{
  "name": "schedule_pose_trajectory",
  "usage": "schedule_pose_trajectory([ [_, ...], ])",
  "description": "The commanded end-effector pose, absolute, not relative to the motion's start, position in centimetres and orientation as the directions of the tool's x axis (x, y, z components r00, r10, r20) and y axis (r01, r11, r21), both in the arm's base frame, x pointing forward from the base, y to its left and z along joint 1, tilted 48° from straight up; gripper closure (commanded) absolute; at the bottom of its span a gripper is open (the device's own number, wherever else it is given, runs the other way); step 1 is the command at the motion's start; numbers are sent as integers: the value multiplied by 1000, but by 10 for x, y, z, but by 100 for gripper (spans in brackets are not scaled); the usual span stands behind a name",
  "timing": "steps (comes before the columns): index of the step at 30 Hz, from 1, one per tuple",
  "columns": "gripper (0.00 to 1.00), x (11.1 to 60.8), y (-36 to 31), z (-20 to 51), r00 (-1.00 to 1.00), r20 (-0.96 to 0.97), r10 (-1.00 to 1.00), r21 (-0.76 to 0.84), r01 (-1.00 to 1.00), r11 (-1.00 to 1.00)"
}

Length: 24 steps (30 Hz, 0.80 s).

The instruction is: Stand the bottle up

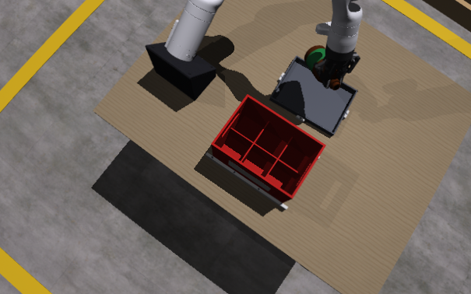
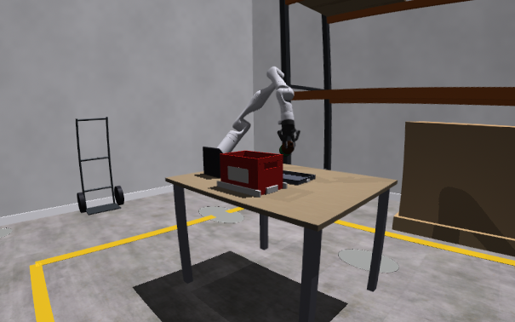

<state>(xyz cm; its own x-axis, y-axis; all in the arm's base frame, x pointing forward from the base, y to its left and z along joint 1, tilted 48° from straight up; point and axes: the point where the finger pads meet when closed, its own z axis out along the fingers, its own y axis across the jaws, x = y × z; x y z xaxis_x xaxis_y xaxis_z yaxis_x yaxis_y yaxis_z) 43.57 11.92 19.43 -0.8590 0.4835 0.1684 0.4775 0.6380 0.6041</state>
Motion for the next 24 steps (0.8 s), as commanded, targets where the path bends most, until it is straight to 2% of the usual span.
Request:
schedule_pose_trajectory([
  [1,100,436,119,195,-858,167,485,604,478,637],
  [24,100,437,120,195,-855,150,497,606,477,636],
])
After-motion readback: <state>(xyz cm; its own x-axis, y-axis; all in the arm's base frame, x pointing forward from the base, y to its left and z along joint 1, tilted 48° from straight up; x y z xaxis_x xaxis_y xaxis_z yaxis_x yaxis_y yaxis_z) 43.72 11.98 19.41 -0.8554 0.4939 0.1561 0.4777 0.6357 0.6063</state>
